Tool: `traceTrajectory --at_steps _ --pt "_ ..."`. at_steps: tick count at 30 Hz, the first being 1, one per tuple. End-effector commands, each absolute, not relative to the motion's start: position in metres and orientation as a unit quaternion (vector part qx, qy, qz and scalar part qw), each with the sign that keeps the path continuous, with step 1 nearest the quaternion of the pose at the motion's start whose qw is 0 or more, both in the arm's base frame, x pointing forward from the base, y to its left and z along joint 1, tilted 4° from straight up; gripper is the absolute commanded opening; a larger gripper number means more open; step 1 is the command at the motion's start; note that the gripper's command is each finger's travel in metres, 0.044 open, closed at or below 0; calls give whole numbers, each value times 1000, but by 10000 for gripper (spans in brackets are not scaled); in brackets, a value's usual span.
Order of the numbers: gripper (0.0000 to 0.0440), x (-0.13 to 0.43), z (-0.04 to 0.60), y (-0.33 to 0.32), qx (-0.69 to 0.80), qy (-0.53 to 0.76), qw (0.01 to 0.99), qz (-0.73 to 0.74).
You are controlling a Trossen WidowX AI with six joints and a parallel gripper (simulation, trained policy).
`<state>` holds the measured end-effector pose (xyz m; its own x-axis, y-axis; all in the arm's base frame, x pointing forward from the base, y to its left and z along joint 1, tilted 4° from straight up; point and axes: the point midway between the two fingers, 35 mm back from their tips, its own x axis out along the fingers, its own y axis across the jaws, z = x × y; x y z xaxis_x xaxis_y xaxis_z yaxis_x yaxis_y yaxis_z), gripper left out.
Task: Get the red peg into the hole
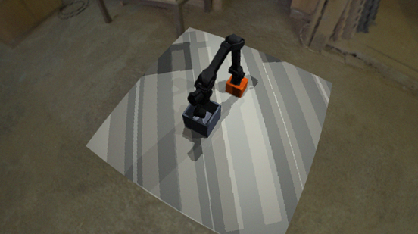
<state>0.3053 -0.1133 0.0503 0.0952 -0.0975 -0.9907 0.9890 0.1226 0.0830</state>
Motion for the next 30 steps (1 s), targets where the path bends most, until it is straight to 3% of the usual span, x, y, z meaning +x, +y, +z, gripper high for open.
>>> traceTrajectory --at_steps 1,7,12,16,19,24,30 --pt "0 306 42 -114 462 486 577 -466" --pt "10 307 31 -118 451 496 580 -464" --pt "99 308 23 -119 441 506 579 -463" --pt "105 310 22 -116 447 517 572 -453" --pt "145 312 24 -118 456 522 568 -444" --pt "141 318 35 -117 485 528 557 -419" --pt "165 323 47 -118 511 534 546 -394"
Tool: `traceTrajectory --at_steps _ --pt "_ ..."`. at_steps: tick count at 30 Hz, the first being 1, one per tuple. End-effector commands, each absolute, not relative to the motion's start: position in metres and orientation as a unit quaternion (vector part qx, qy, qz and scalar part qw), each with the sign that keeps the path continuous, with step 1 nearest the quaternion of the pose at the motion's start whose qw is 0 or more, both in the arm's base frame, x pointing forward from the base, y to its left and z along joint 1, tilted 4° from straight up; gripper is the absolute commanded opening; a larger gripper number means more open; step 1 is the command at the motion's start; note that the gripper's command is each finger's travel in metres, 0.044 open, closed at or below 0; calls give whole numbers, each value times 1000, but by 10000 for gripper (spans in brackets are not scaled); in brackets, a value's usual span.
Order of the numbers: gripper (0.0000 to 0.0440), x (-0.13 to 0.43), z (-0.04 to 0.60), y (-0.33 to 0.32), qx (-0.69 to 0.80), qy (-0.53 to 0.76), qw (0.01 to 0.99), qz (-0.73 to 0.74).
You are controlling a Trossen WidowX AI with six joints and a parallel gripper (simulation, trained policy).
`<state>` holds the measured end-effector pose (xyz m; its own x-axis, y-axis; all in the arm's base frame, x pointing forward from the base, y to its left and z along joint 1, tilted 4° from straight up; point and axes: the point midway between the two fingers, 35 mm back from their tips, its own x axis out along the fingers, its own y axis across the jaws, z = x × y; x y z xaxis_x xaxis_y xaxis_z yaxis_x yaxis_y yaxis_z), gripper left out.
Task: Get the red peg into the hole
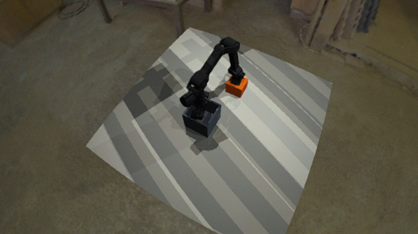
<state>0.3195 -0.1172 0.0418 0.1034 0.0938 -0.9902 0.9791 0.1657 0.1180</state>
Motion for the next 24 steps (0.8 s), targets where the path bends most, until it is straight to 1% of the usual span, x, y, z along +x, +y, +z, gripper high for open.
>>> traceTrajectory --at_steps 1,15,24 --pt "166 323 50 -118 515 534 546 -390" --pt "186 342 93 -136 561 505 562 -339" --pt "193 359 143 -151 580 468 600 -293"
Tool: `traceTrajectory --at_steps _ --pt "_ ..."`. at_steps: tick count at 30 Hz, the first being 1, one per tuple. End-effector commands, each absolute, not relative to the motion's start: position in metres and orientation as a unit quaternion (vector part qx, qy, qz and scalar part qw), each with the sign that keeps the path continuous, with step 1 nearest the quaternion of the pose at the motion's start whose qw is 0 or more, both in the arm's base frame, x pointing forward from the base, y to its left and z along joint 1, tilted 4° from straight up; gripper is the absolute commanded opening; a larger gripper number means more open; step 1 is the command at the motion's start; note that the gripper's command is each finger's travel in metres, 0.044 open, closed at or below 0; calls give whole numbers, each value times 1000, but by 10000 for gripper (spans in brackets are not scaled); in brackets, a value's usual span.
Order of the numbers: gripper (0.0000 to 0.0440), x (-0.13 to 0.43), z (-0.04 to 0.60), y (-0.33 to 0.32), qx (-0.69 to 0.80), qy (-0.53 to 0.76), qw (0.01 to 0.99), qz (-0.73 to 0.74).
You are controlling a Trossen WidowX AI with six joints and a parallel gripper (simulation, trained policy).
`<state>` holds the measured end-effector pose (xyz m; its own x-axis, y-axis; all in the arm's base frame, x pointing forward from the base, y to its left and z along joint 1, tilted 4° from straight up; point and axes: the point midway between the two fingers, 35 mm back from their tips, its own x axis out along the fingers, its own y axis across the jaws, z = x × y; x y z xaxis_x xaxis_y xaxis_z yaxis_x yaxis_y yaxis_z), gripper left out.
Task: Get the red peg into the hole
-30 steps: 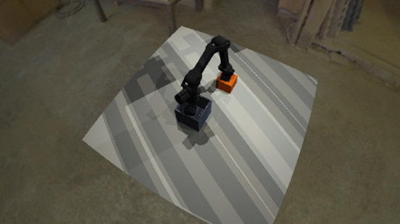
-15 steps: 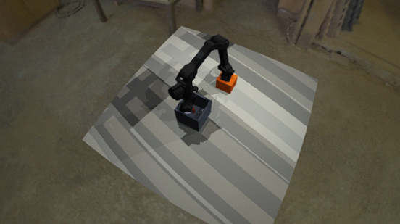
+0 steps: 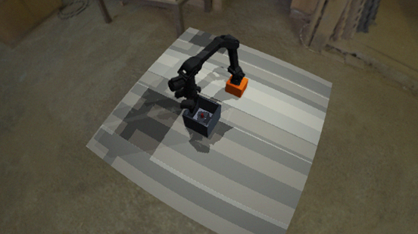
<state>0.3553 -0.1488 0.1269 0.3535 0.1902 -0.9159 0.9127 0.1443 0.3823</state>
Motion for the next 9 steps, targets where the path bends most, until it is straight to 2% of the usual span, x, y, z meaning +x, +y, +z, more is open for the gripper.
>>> traceTrajectory --at_steps 1,9 --pt "191 361 150 -153 581 463 604 -286" --pt "170 364 209 -160 588 428 645 -235"
